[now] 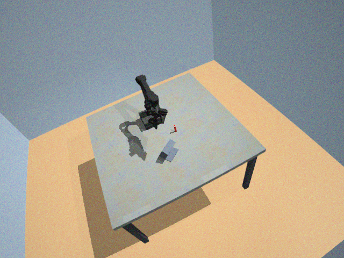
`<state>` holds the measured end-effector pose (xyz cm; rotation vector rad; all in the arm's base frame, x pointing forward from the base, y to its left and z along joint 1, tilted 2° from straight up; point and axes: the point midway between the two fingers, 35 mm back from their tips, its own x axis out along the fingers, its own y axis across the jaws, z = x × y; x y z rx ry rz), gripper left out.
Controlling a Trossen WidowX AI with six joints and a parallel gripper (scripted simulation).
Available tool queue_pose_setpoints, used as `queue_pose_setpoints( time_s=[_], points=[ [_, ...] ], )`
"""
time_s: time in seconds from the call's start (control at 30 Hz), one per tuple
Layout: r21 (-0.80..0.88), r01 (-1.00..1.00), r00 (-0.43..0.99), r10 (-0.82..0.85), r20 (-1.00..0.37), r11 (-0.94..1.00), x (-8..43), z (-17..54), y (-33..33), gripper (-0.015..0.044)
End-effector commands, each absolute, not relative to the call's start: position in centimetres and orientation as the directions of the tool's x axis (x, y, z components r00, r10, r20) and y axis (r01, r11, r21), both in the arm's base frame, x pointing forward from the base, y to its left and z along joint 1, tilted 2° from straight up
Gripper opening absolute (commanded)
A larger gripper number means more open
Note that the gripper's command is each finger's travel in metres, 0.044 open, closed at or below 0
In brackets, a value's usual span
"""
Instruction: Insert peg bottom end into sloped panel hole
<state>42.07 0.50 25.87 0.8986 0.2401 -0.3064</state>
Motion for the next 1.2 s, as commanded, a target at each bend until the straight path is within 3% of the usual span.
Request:
queue_pose_setpoints(
  time_s=[0.0, 0.3, 0.63, 1.17],
  points=[
    [0.652, 0.383, 0.901, -0.108, -0.421, 0.654, 42.1, 23.7, 2.3, 0.0440],
    [0.435, 0.370, 0.762, 0.000, -0.647, 0.821, 40.6, 17.9, 6.5, 0.0440],
    [0.212, 0.223, 0.530, 0.064, -0.846, 0.951, 37.2, 12.4, 10.0, 0.0440],
    [0.039, -0.174, 0.059, 0.050, -0.997, 0.984, 28.6, 6.7, 14.0, 0.0440]
  ],
)
